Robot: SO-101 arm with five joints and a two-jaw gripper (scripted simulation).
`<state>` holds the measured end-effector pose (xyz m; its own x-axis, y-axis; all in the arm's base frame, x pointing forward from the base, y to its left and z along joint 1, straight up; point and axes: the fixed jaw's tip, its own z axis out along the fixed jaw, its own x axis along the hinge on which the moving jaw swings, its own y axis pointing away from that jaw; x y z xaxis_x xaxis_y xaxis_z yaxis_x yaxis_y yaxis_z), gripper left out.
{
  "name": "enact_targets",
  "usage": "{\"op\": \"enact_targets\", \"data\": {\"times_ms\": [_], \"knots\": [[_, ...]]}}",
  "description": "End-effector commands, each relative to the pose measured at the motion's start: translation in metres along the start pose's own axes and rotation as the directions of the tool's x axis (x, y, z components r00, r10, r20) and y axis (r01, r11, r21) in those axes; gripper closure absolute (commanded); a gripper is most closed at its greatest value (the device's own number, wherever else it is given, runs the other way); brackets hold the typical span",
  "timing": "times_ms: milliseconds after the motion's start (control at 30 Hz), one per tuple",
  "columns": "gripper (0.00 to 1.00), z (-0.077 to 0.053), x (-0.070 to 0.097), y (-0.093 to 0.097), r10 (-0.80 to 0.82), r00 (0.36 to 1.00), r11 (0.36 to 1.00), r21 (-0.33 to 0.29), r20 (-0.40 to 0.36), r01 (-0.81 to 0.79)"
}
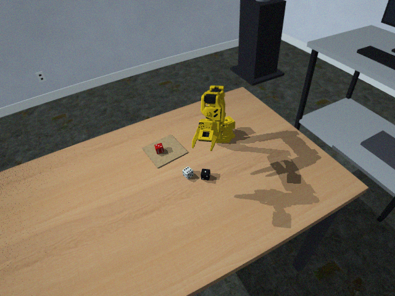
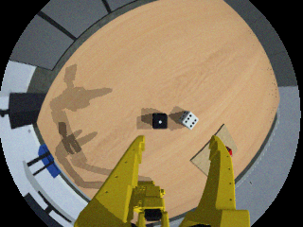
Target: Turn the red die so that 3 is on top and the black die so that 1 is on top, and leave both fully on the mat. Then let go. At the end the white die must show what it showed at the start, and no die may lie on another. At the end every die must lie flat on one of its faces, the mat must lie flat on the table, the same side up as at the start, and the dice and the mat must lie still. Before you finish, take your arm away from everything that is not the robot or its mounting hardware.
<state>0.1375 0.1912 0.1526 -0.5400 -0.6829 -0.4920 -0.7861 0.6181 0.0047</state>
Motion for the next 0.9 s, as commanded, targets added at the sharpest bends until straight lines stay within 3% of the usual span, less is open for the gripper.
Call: {"op": "enact_targets", "data": {"times_ms": [0, 500, 633, 833, 867], "knots": [[0.65, -0.010, -0.005, 0.002, 0.001, 1.000, 1.000, -0.006, 0.019, -0.001], [0.65, -0.007, -0.003, 0.002, 0.001, 1.000, 1.000, -0.006, -0.011, -0.001], [0.65, 0.006, 0.002, 0.002, 0.000, 0.997, 1.000, -0.004, -0.075, -0.001], [0.65, 0.037, 0.018, 0.002, 0.000, 0.971, 1.000, -0.001, -0.241, 0.000], [0.65, 0.037, 0.018, 0.002, 0.000, 0.971, 1.000, -0.001, -0.241, 0.000]]}}
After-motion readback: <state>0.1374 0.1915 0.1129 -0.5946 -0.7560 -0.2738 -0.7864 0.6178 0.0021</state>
